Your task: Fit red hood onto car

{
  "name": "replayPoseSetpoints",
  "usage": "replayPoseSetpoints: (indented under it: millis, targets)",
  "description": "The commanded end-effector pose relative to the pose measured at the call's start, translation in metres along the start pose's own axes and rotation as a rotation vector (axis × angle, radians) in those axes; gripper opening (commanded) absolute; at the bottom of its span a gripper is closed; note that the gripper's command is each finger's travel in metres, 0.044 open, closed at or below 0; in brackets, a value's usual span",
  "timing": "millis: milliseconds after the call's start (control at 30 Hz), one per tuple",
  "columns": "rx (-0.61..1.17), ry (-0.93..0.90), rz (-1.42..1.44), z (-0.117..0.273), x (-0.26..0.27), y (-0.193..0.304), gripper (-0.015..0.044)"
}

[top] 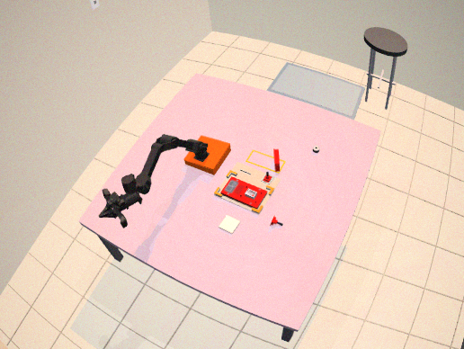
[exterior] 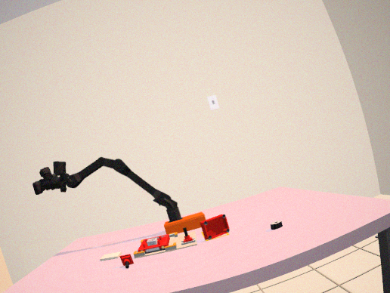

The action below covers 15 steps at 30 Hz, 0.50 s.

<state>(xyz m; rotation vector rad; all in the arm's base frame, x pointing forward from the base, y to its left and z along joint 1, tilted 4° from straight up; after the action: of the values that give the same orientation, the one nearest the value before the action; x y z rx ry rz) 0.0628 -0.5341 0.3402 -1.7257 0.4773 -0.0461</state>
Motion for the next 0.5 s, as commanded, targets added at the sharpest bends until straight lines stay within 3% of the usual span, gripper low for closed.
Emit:
replayPoseSetpoints:
  millis: [0, 467]
  targets:
    - [0.001, -0.004, -0.005, 0.001, 0.002, -0.001, 0.0]
    - [0.185, -0.41, -0.212, 0.101, 0.13, -0.025, 0.0]
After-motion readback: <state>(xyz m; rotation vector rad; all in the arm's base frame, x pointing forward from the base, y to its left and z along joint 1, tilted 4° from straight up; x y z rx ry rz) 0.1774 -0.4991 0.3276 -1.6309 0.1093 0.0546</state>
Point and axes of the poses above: the point midway between the two fingers, 35 mm back from their tips, its own z axis back along the fingers, its own x axis across the jaws, y = z × x, the point moved 10 cm from there along z, back along the fingers, and after that the axes turned 2 degrees about z, right-handed, at the moved point
